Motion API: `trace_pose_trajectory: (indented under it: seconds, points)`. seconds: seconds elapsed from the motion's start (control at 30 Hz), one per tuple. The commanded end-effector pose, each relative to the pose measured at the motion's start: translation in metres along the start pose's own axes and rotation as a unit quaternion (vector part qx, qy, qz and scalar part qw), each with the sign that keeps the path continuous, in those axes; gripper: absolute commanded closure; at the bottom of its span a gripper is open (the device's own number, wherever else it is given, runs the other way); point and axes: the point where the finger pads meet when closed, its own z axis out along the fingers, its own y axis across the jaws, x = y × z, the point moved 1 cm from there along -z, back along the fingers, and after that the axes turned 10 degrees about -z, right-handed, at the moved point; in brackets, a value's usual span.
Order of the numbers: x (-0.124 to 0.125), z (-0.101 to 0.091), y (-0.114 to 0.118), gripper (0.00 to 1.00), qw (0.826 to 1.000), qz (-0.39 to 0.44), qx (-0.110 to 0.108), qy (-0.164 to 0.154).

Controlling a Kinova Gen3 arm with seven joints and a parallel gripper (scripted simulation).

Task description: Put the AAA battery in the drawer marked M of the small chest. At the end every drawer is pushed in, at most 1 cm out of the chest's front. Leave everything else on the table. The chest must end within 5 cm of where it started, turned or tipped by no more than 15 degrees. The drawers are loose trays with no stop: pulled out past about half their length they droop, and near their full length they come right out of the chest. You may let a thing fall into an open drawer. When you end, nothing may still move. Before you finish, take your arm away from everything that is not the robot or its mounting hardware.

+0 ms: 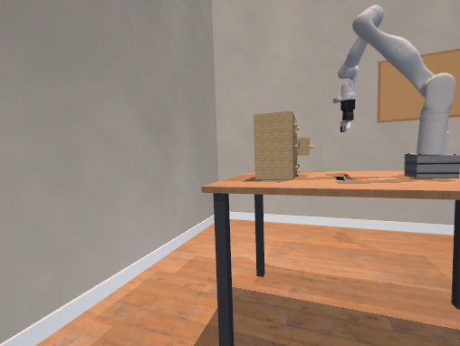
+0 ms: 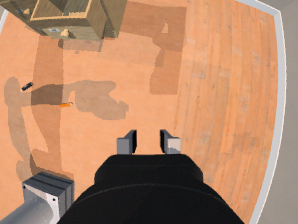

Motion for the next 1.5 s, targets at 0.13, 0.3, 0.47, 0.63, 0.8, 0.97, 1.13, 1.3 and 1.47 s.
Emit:
trace_pose_trajectory:
  seconds: [0.13,0.3,0.47,0.63,0.8,0.97,1.13,1.3,1.47]
  points:
    - [0.008,0.01,-0.018,0.33,0.999,-0.053,0.001,0.002]
    - [0.015,0.021,-0.033,0.33,0.995,-0.105,0.001,0.002]
    - [0.019,0.028,-0.043,0.33,0.99,-0.139,0.0,0.002]
    - [0.027,0.041,-0.062,0.33,0.979,-0.202,0.0,0.002]
    - [0.035,0.055,-0.083,0.33,0.963,-0.269,0.0,0.002]
    - [0.042,0.067,-0.1,0.33,0.946,-0.325,0.0,0.002]
    - [0.049,0.079,-0.117,0.33,0.925,-0.38,0.0,0.002]
    - [0.058,0.094,-0.139,0.33,0.894,-0.447,0.0,0.002]
    - [0.067,0.109,-0.161,0.33,0.86,-0.511,0.0,0.002]
